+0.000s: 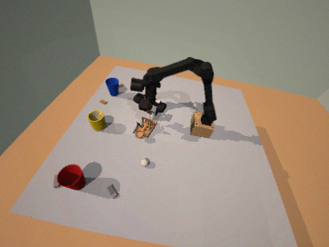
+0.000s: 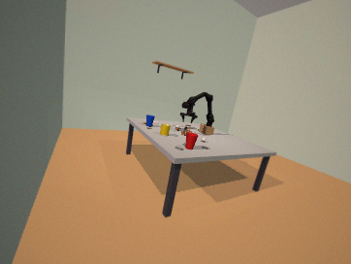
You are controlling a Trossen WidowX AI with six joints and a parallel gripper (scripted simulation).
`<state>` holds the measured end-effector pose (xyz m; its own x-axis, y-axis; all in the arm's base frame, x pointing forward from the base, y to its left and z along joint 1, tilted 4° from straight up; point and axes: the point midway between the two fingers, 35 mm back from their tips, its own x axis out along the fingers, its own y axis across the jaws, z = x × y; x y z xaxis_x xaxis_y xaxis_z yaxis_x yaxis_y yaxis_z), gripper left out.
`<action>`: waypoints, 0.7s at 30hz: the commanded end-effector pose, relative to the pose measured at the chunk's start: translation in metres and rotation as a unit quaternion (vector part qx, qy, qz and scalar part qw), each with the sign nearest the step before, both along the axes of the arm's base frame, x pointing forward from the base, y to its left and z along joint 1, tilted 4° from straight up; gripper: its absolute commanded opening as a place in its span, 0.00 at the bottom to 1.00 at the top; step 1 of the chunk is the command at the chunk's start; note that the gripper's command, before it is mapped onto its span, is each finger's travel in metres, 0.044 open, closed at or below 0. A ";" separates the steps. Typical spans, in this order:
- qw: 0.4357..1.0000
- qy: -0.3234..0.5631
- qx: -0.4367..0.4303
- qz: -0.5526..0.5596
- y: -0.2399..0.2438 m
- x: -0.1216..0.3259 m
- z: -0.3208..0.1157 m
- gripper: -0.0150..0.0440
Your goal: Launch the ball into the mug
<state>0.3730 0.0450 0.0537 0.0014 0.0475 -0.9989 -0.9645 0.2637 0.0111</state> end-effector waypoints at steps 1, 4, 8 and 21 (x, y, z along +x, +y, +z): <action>1.000 0.007 -0.001 -0.025 0.000 -0.002 -0.005 1.00; 0.997 0.010 -0.001 -0.077 0.000 -0.002 -0.005 1.00; 0.989 0.013 -0.001 -0.146 0.000 -0.002 -0.004 1.00; 0.932 0.023 -0.001 -0.363 -0.001 -0.002 -0.002 1.00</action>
<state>0.3711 0.0443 0.0507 -0.0088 0.0465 -0.9989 -0.6392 0.7679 0.0413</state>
